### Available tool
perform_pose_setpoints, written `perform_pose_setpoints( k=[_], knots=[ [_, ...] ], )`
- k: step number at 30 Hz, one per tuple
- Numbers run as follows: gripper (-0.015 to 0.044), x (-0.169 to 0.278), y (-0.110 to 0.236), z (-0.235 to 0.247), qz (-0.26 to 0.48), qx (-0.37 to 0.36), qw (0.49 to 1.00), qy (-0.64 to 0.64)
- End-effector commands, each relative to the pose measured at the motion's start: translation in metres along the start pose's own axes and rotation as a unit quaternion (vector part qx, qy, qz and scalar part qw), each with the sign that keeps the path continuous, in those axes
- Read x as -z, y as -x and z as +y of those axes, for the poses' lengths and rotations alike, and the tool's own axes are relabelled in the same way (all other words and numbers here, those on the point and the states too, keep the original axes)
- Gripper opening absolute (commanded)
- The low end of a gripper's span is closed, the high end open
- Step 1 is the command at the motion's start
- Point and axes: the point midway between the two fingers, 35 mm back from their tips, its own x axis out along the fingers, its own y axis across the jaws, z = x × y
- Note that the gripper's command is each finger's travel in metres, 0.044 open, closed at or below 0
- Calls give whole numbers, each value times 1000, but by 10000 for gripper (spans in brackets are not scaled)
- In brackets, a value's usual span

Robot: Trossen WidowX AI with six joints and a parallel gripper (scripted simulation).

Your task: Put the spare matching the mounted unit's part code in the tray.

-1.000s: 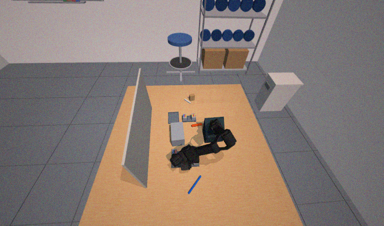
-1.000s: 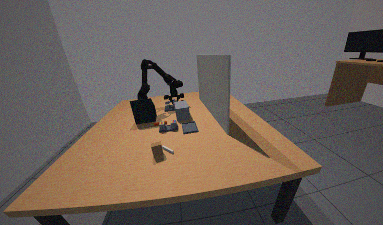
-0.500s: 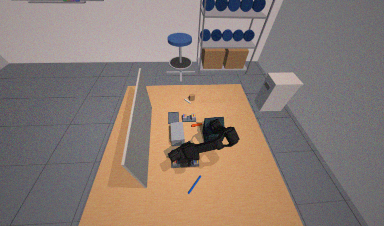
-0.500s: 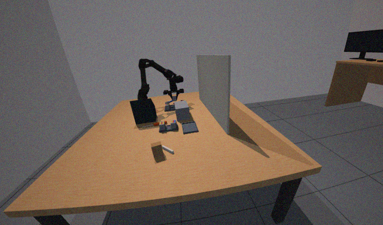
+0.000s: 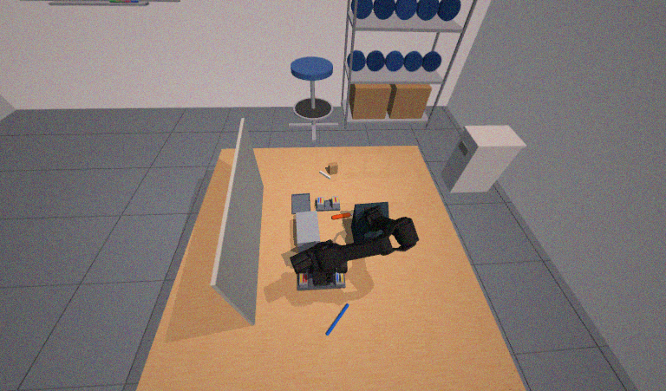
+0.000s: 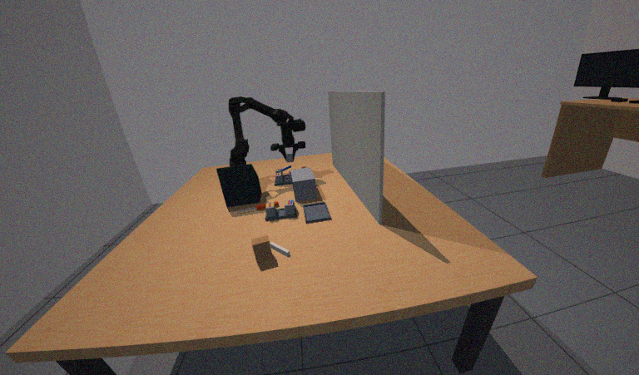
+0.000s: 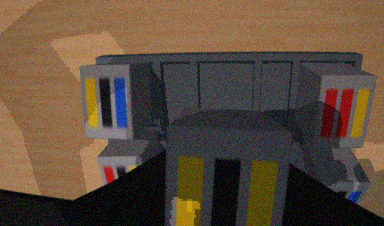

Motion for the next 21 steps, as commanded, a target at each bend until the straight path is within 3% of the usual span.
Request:
perform_pose_setpoints(
  k=[1, 8, 21],
  knots=[
    [0, -1, 24, -4, -3, 7, 1000, 4],
    [0, 0, 64, 1, -5, 8, 1000, 5],
    [0, 28, 70, -38, 9, 16, 1000, 3]
  ],
)
